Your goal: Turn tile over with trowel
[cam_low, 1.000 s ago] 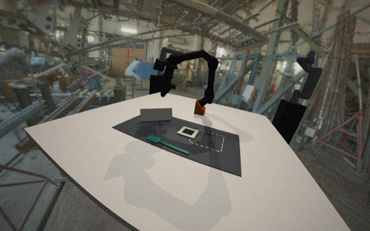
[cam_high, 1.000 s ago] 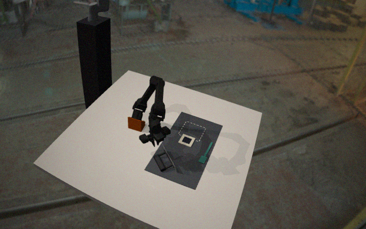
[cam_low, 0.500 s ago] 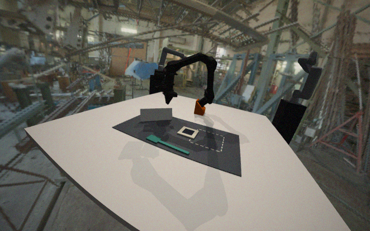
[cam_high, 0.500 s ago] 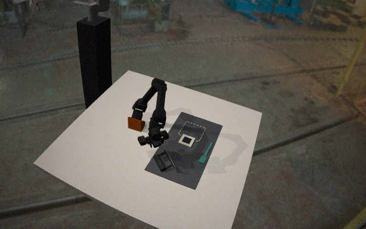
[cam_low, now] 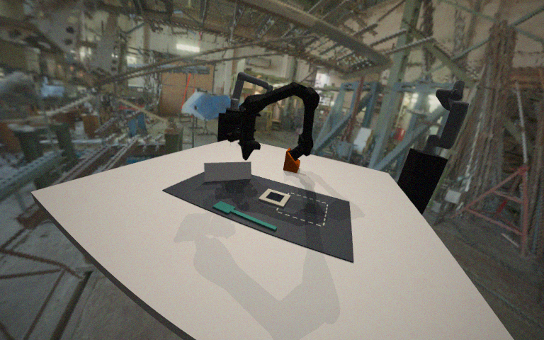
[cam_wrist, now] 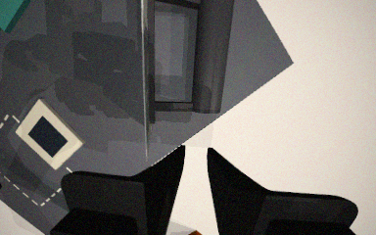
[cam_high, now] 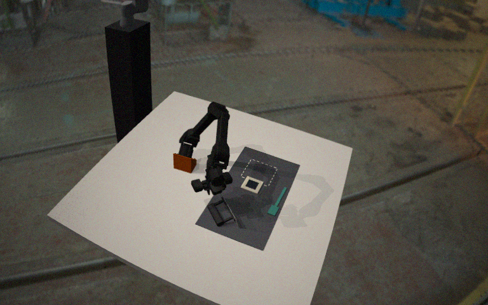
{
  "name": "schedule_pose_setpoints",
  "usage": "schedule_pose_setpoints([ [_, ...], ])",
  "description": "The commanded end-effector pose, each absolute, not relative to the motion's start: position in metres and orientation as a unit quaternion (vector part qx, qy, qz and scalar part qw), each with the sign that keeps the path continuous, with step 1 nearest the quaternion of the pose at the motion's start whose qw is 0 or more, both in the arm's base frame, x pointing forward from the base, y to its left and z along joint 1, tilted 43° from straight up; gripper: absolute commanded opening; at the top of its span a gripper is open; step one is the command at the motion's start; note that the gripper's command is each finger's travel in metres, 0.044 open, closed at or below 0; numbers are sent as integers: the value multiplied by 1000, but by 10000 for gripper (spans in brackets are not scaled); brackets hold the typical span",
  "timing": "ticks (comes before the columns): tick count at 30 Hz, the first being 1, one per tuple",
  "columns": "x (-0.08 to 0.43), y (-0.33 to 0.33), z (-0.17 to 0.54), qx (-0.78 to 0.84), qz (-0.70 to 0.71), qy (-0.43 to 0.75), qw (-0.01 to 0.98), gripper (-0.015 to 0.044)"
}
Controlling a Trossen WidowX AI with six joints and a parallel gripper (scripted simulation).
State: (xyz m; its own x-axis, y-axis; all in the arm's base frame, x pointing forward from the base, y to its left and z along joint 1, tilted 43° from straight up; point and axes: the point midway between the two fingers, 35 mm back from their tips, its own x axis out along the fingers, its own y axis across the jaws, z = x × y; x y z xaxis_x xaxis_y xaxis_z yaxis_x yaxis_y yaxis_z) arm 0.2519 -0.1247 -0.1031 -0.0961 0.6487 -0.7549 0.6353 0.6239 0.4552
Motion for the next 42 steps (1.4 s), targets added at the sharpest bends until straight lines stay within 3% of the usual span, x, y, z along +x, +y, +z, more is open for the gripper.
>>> schedule_pose_setpoints([
  [1, 253, -117, -103, 436, 7, 741, 510, 100],
  [42, 300, -71, -74, 437, 10, 741, 510, 100],
])
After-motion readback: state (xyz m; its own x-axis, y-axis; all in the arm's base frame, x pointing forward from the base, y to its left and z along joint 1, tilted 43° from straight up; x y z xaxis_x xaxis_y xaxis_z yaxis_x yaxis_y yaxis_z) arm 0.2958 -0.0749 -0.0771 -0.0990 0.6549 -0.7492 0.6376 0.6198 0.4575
